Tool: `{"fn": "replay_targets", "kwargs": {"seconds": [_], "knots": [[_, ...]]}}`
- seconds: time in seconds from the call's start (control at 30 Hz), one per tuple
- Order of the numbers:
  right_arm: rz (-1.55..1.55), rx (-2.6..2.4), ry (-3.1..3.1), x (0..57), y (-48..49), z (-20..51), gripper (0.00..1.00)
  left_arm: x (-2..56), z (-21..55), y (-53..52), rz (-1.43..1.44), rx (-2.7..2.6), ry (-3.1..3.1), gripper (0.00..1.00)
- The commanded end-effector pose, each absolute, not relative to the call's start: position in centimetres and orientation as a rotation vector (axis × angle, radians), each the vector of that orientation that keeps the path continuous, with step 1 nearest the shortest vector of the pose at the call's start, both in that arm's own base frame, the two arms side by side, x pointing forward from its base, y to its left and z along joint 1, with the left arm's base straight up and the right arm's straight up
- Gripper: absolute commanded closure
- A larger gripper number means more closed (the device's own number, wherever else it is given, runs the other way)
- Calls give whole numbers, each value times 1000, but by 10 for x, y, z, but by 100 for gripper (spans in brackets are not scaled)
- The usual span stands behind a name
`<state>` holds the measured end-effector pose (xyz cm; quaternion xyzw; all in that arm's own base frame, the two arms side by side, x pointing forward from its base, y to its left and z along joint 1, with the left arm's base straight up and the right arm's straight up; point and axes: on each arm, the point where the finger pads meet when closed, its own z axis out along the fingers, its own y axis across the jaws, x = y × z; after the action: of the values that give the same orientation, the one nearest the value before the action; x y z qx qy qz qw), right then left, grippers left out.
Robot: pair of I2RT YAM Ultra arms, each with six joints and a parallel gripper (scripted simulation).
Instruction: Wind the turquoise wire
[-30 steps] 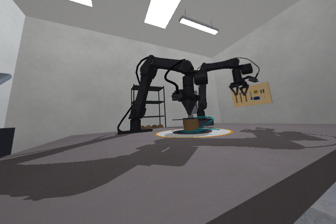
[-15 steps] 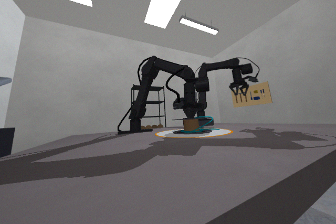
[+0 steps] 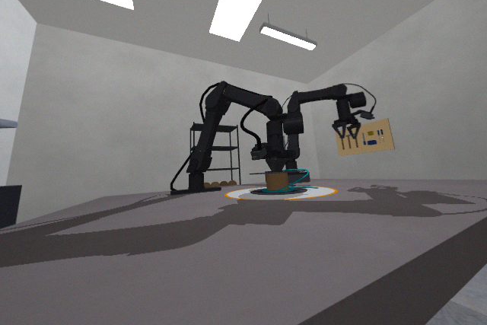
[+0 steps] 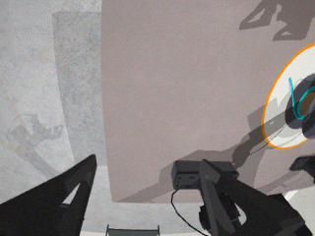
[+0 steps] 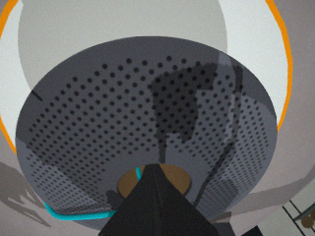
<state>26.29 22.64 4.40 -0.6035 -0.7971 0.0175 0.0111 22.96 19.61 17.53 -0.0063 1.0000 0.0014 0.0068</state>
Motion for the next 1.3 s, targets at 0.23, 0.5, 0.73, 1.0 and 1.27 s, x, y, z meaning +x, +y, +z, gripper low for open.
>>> {"fn": "replay_targets", "kwargs": {"seconds": [0.23, 0.5, 0.73, 1.0, 1.27], "knots": [[0, -1899, -2503, 265, 229, 63, 100, 235, 193, 197, 72, -12, 3084, 0], [0, -1888, -2511, 264, 228, 67, 100, 235, 193, 197, 72, -12, 3084, 0], [0, -1723, -2627, 264, 228, 67, 100, 235, 193, 197, 72, -12, 3084, 0], [4, -957, -2991, 264, 228, 67, 100, 235, 193, 197, 72, -12, 3084, 0], [18, -286, -3121, 264, 228, 67, 100, 235, 193, 197, 72, -12, 3084, 0]]}}
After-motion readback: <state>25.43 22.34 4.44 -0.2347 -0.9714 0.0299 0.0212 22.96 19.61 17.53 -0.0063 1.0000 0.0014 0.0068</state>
